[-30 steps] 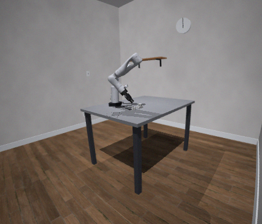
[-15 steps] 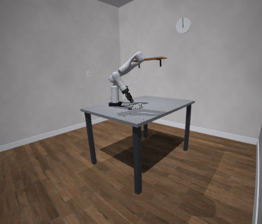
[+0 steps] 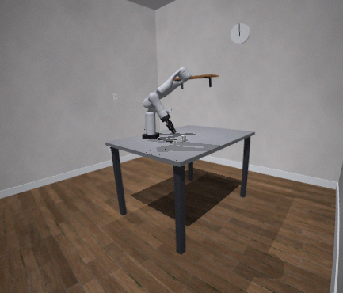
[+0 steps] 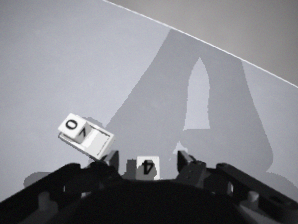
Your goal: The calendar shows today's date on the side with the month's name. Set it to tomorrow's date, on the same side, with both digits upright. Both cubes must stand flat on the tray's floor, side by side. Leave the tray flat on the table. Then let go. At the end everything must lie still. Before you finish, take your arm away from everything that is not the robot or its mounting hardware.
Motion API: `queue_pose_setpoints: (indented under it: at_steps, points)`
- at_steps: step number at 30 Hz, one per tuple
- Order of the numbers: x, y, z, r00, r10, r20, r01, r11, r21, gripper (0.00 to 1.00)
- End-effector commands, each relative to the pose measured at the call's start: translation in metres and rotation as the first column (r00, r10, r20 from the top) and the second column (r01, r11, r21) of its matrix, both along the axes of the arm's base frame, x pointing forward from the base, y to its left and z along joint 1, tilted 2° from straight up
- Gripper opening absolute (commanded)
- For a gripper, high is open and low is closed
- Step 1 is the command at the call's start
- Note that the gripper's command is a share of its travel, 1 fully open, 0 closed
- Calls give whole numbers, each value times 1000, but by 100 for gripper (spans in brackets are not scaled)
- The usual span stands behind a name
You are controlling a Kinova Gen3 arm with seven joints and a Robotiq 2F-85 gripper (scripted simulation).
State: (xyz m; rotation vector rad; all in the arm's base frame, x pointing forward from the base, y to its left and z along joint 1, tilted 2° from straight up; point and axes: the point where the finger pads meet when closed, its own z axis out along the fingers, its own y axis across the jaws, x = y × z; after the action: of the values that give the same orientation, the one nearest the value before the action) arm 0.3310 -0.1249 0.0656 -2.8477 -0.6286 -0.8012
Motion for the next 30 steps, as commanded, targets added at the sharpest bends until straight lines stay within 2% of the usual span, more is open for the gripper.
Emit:
queue_pose_setpoints:
  at_steps: [1,8,19,21,30]
  points:
    - [1,1,1,1000,3,-1,-3,1000,-1,69]
    - [0,2,0,1000,5,-22,-6,1000,-4,69]
    - [0,4,-3,992,9,-127,-14,999,-35,69]
    - [0,4,-3,992,9,-127,-14,999,-35,69]
    - [2,3,0,979,-2,-205,-16,996,-84,69]
